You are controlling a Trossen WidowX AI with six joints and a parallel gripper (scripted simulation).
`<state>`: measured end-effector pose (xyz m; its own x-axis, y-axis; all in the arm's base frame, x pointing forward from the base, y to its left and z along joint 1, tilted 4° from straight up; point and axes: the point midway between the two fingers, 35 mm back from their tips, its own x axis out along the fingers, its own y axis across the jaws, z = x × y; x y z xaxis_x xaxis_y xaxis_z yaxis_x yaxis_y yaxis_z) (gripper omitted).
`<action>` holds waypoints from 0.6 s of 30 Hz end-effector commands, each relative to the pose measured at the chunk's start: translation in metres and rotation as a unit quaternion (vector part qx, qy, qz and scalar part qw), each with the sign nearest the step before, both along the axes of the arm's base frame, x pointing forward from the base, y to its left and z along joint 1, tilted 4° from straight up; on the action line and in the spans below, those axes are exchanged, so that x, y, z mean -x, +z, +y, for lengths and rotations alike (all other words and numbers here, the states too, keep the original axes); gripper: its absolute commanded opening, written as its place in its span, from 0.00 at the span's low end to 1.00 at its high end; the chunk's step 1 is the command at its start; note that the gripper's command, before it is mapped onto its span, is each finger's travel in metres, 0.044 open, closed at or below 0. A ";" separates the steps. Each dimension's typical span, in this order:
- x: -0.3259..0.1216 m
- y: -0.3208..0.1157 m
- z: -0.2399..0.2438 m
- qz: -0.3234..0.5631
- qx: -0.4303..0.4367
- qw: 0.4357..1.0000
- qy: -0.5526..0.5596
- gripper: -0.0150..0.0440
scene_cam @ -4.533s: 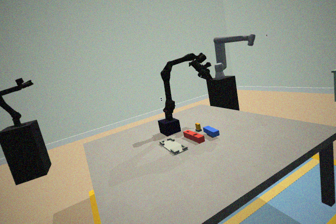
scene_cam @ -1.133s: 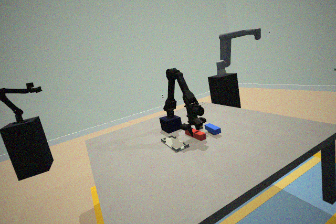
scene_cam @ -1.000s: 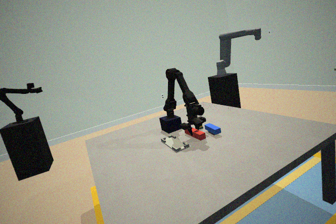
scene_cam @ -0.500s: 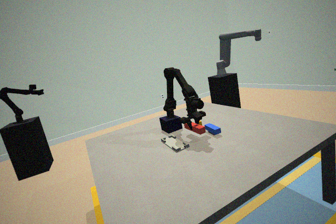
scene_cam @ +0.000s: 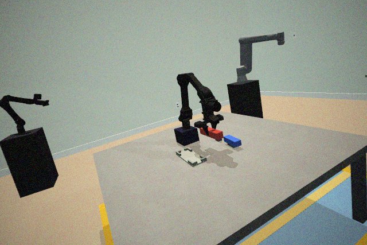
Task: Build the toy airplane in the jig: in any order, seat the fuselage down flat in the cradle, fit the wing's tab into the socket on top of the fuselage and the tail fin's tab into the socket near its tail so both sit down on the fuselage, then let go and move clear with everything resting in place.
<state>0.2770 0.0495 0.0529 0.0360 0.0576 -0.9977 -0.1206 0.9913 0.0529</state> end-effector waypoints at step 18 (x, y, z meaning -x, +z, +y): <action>0.003 0.027 -0.022 0.001 0.001 1.000 -0.004 0.25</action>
